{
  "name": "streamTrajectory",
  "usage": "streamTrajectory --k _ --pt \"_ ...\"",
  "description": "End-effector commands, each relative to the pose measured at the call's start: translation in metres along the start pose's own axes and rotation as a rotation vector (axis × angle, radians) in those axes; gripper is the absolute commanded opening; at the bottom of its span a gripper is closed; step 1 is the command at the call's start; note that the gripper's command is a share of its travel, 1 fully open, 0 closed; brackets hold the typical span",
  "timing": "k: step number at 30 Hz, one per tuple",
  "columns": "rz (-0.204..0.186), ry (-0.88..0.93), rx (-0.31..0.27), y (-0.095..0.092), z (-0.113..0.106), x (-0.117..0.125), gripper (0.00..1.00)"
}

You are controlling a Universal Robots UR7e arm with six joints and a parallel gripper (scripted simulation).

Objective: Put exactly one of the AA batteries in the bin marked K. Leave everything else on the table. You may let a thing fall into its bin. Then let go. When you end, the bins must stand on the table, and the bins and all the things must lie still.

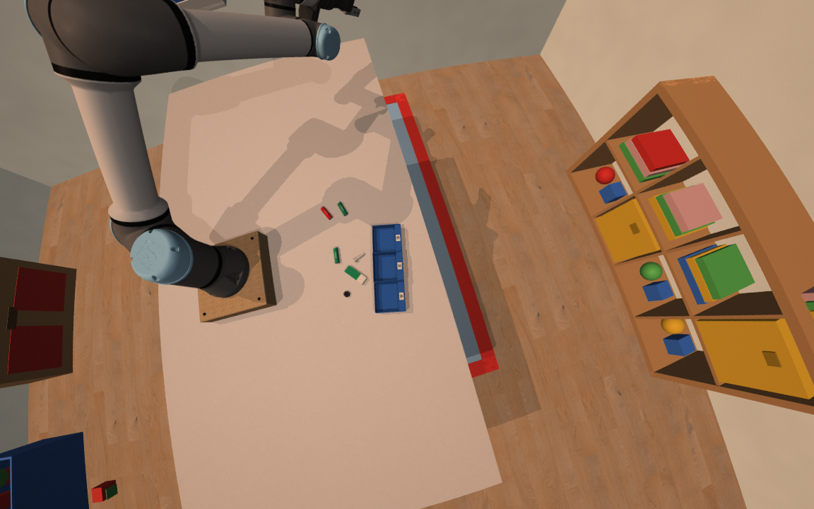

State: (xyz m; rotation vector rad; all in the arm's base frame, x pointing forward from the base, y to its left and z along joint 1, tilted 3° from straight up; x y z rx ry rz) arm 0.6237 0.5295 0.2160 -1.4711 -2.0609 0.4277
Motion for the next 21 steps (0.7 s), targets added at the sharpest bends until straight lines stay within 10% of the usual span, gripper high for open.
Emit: streamTrajectory --k 1,3,14,16,21 --pt "0.005 -0.001 0.002 -0.003 -0.009 -0.017 0.31" --pt "0.084 -0.005 0.054 -0.005 -0.018 -0.024 0.31" --pt "0.084 -0.005 0.054 -0.015 -0.031 -0.074 0.31" --pt "0.158 -0.005 0.11 -0.019 -0.04 -0.082 0.31" --pt "0.158 -0.005 0.11 -0.03 -0.047 -0.121 0.31"
Point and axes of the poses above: the point where the finger pads meet when closed, its own y axis out along the fingers, its own x axis across the jaws, z = x × y, the point moved 10 cm from there along -y, back along the fingers, and after that the axes turned 6 degrees about y, right-handed, at the moved point
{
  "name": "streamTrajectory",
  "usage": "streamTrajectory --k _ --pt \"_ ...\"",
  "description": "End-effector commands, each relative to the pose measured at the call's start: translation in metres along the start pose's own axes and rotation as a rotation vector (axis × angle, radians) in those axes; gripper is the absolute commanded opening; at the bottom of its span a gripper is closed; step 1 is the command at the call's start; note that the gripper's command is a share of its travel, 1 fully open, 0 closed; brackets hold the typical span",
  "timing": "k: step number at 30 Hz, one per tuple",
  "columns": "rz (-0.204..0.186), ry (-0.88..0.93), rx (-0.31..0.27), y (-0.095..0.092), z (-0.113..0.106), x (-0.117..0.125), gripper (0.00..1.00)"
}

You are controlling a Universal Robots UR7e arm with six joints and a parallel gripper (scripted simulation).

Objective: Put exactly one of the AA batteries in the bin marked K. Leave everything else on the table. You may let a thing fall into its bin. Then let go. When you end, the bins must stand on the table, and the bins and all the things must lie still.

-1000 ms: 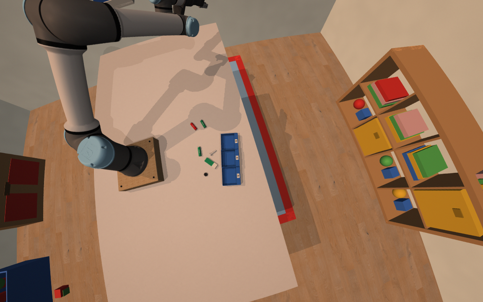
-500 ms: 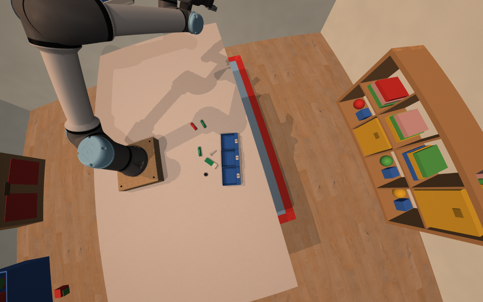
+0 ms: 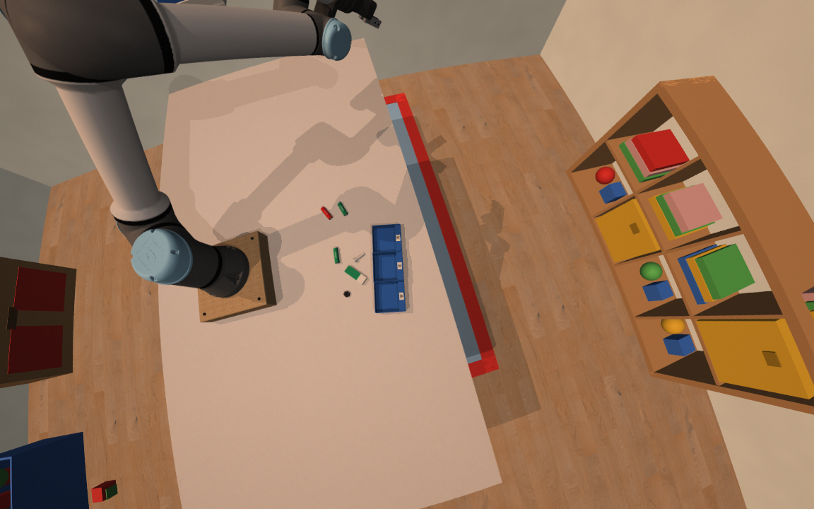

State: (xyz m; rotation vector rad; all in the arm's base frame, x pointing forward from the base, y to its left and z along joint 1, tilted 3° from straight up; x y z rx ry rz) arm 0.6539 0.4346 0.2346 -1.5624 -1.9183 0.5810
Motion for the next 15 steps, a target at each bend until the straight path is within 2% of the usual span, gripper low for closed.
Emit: streamTrajectory --k 1,5,7,13,15 --pt "0.017 0.0 0.012 -0.006 -0.007 -0.032 0.31" --pt "0.017 0.0 0.012 -0.008 -0.008 -0.04 0.31" --pt "0.084 0.005 0.073 -0.011 -0.015 -0.05 0.31" --pt "0.084 0.005 0.073 -0.024 -0.018 -0.098 0.31" --pt "0.084 0.005 0.073 -0.024 -0.018 -0.098 0.31"
Point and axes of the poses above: the point where the finger pads meet when closed, its own y axis out along the fingers, its own x axis across the jaws, z = x × y, the point moved 10 cm from there along -y, back along the fingers, and after that the axes turned 6 degrees about y, right-handed, at the moved point
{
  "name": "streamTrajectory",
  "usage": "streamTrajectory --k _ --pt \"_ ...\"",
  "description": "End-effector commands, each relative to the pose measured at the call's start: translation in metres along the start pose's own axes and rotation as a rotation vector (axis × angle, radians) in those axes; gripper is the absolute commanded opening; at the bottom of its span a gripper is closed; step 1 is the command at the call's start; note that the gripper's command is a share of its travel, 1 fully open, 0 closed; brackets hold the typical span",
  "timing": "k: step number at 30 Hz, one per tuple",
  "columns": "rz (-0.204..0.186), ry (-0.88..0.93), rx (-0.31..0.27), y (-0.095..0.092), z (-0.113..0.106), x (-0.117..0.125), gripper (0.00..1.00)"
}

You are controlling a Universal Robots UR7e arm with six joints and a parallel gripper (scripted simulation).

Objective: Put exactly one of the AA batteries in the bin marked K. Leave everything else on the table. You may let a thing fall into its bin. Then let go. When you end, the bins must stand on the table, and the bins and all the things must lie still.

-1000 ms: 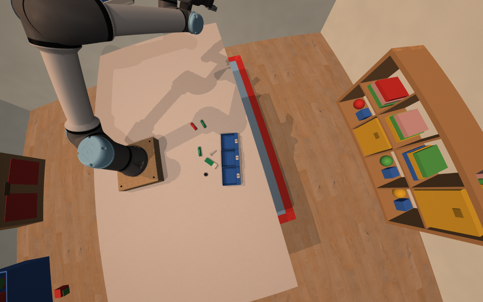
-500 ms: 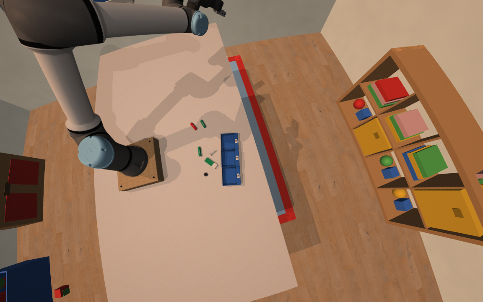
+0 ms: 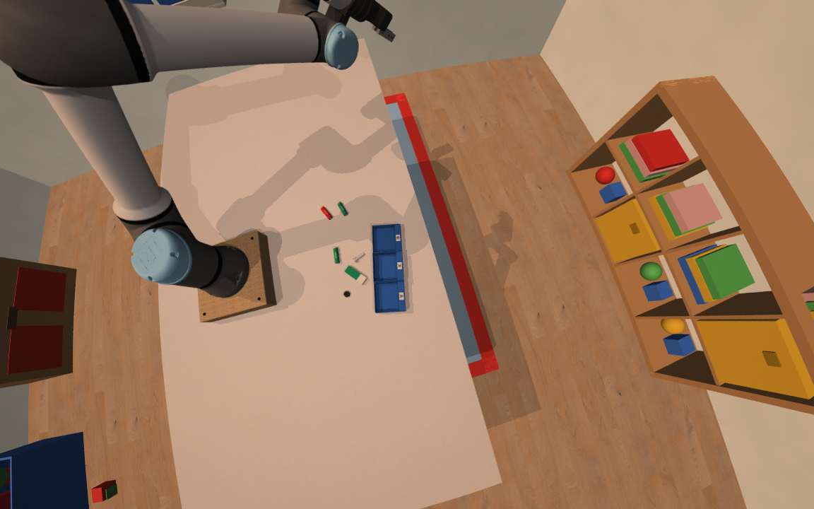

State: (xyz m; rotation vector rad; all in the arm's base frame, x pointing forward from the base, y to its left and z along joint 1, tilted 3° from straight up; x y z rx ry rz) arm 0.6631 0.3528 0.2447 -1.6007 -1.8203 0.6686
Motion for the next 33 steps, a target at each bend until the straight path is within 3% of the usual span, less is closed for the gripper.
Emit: streamTrajectory --k 1,2,4,5,11,14,16,19,26,28,33 --pt "0.005 0.0 0.004 -0.005 -0.002 -0.019 0.31" --pt "0.039 0.005 0.041 -0.006 -0.005 -0.023 0.31" --pt "0.039 0.005 0.041 -0.006 -0.005 -0.023 0.31" --pt "0.065 0.009 0.069 -0.008 -0.007 -0.029 0.31" --pt "0.065 0.009 0.069 -0.02 -0.005 -0.075 0.31" --pt "0.065 0.009 0.069 -0.02 -0.005 -0.075 0.31" --pt "0.119 0.022 0.137 -0.024 -0.009 -0.086 0.31" --pt "0.119 0.022 0.137 -0.032 -0.006 -0.109 0.31" --pt "0.119 0.022 0.137 -0.039 -0.002 -0.129 0.31" --pt "0.165 0.04 0.207 -0.043 -0.005 -0.14 0.31" --pt "0.165 0.04 0.207 -0.059 0.005 -0.177 0.31"
Point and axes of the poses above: the point where the finger pads meet when closed, its own y axis out along the fingers, its own x axis across the jaws, z = x × y, the point moved 10 cm from there along -y, back along the fingers, and after that the axes turned 6 degrees about y, right-handed, at the moved point
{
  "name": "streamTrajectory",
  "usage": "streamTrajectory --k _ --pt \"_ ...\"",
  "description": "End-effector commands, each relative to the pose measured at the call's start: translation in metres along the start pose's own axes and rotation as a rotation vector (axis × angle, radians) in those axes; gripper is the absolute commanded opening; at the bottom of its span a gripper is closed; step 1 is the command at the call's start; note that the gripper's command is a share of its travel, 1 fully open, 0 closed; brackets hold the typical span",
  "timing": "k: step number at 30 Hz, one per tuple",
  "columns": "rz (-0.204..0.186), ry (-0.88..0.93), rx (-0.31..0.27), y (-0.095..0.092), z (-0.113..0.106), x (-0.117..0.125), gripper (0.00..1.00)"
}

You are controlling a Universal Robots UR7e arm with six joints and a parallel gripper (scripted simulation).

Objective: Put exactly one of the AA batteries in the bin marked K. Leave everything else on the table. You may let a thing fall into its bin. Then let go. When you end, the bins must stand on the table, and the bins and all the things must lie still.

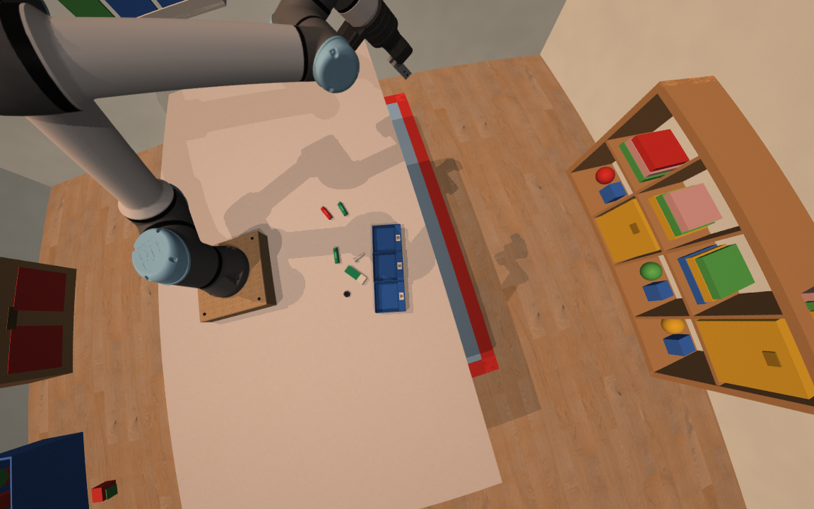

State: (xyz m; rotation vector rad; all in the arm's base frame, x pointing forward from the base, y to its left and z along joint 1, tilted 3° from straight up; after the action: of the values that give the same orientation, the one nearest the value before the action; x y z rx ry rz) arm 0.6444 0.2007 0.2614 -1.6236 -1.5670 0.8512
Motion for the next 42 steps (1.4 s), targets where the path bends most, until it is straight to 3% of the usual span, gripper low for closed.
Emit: streamTrajectory --k 1,5,7,12,16,18,25,28,30,35,39,41,42 --pt "0.01 0.004 0.015 -0.008 0.008 -0.034 0.31" --pt "0.01 0.004 0.015 -0.008 0.008 -0.034 0.31" --pt "0.048 0.023 0.088 -0.011 0.007 -0.045 0.31" --pt "0.048 0.023 0.088 -0.021 0.022 -0.083 0.31" --pt "0.048 0.023 0.088 -0.022 0.023 -0.084 0.31" --pt "0.078 0.047 0.162 -0.025 0.023 -0.095 0.31" --pt "0.078 0.047 0.162 -0.037 0.042 -0.129 0.31" --pt "0.078 0.047 0.162 -0.037 0.042 -0.129 0.31" --pt "0.099 0.073 0.237 -0.041 0.044 -0.14 0.31" --pt "0.099 0.073 0.237 -0.054 0.067 -0.17 0.31" --pt "0.099 0.073 0.237 -0.054 0.067 -0.17 0.31" --pt "0.112 0.103 0.311 -0.058 0.07 -0.18 0.31" --pt "0.112 0.103 0.311 -0.061 0.076 -0.186 0.31"
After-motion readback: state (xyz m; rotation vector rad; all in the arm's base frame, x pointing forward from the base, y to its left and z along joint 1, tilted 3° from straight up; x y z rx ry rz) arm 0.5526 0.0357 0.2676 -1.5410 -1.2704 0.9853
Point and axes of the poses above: the point where the finger pads meet when closed, its own y axis out along the fingers, its own x axis across the jaws, z = x × y, the point moved 10 cm from there along -y, back along the fingers, and after that the axes turned 6 degrees about y, right-handed, at the moved point
